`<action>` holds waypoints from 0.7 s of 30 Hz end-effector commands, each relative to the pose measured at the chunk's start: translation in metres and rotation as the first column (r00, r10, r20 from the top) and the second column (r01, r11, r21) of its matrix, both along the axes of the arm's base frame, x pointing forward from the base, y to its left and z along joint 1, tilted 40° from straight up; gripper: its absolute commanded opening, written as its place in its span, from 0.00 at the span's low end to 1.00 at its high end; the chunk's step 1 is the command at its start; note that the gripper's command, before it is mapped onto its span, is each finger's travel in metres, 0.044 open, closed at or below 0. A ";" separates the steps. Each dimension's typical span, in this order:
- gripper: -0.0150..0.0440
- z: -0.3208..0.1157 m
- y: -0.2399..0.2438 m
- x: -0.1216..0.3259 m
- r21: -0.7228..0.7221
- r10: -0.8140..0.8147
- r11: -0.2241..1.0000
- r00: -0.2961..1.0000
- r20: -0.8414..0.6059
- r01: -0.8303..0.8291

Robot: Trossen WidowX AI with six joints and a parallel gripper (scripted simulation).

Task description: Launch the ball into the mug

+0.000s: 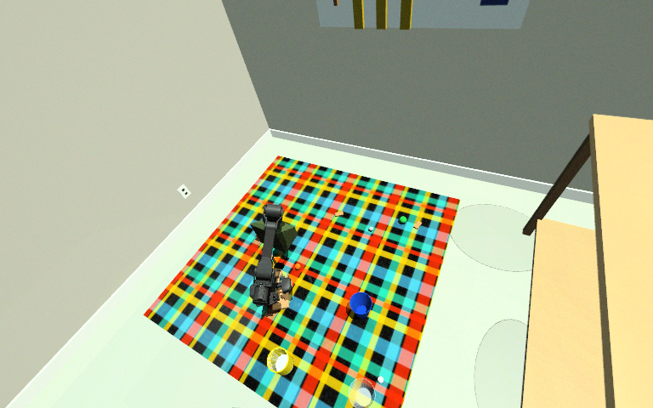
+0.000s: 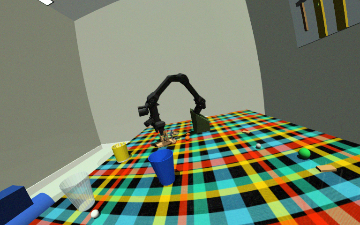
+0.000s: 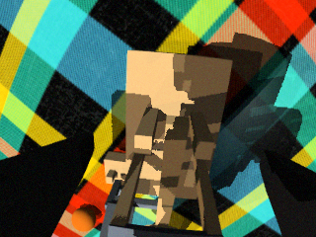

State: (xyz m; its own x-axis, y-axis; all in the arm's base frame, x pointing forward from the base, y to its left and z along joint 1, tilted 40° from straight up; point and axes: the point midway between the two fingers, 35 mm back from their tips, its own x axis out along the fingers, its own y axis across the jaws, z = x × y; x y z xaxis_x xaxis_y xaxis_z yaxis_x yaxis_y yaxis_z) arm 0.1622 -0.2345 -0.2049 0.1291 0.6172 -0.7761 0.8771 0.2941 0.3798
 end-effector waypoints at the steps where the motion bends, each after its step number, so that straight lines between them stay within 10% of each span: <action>1: 1.00 -0.003 0.003 0.002 -0.002 -0.006 1.000 1.000 0.005 0.006; 21: 1.00 -0.029 0.023 0.007 -0.002 -0.006 1.000 1.000 0.005 0.006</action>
State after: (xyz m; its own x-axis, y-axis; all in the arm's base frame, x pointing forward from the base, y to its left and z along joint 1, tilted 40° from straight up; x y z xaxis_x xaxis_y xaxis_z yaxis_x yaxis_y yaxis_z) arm 0.1691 -0.2186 -0.2296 0.1364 0.6078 -0.7823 0.8752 0.2960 0.3826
